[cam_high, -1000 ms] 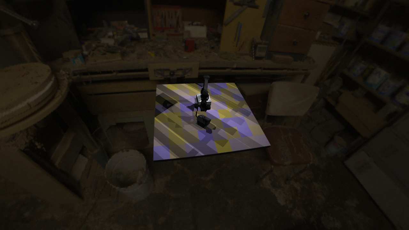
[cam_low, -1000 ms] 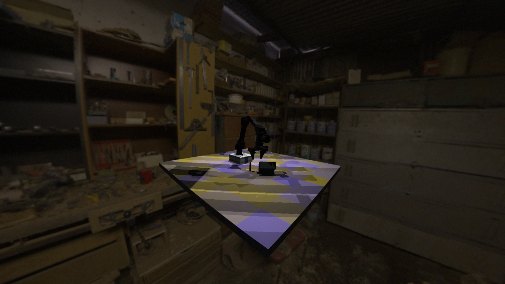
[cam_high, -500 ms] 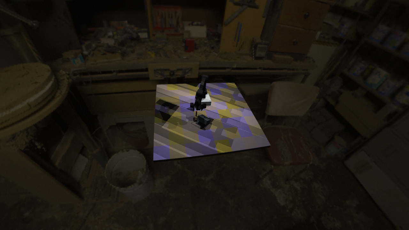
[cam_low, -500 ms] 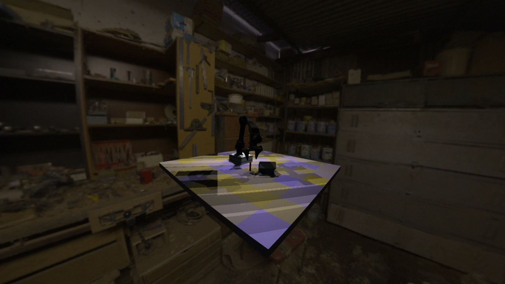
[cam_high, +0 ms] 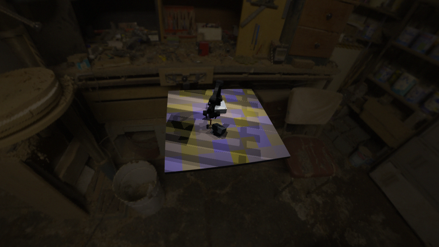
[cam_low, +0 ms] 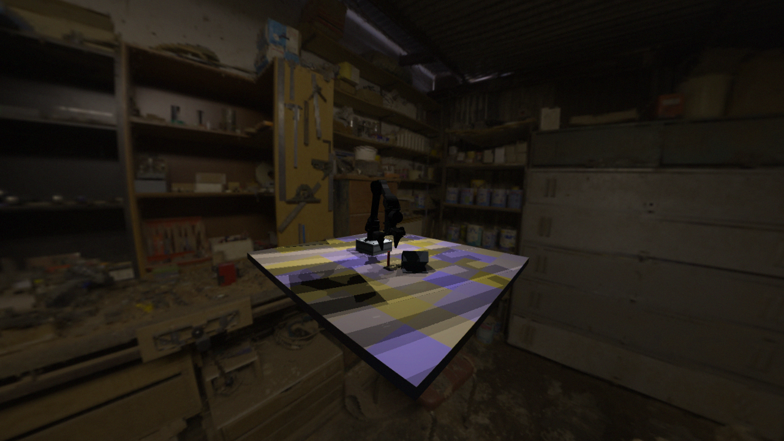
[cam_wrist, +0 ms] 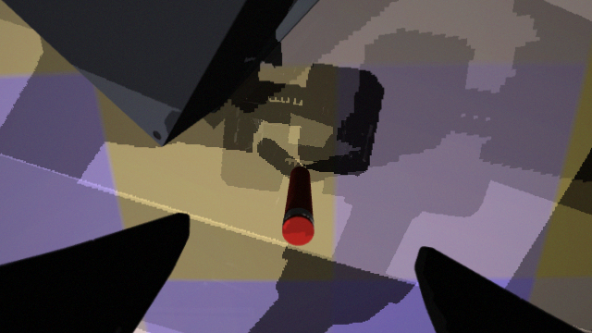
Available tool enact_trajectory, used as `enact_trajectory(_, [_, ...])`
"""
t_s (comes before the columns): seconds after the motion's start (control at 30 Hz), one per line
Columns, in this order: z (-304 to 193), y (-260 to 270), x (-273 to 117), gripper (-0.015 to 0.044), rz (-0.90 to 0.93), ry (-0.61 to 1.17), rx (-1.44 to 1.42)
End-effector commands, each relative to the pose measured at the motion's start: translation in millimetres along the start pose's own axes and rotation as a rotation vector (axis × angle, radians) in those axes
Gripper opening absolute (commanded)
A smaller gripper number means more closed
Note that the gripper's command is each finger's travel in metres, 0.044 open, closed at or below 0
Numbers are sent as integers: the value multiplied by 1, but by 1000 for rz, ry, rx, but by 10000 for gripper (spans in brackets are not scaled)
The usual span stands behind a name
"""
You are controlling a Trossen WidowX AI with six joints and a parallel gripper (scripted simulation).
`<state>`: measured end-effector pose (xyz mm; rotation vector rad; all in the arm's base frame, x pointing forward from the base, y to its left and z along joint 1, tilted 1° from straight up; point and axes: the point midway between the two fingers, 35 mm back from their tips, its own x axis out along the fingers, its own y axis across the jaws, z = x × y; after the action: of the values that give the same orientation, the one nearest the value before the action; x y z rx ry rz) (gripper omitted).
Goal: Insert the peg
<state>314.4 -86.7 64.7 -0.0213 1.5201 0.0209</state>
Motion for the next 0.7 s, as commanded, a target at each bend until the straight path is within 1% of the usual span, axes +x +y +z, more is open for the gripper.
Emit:
enact_trajectory(0.0, [-2,1,10,440,10,13,-4])
enact_trajectory(0.67, [-3,2,43,440,10,13,-4])
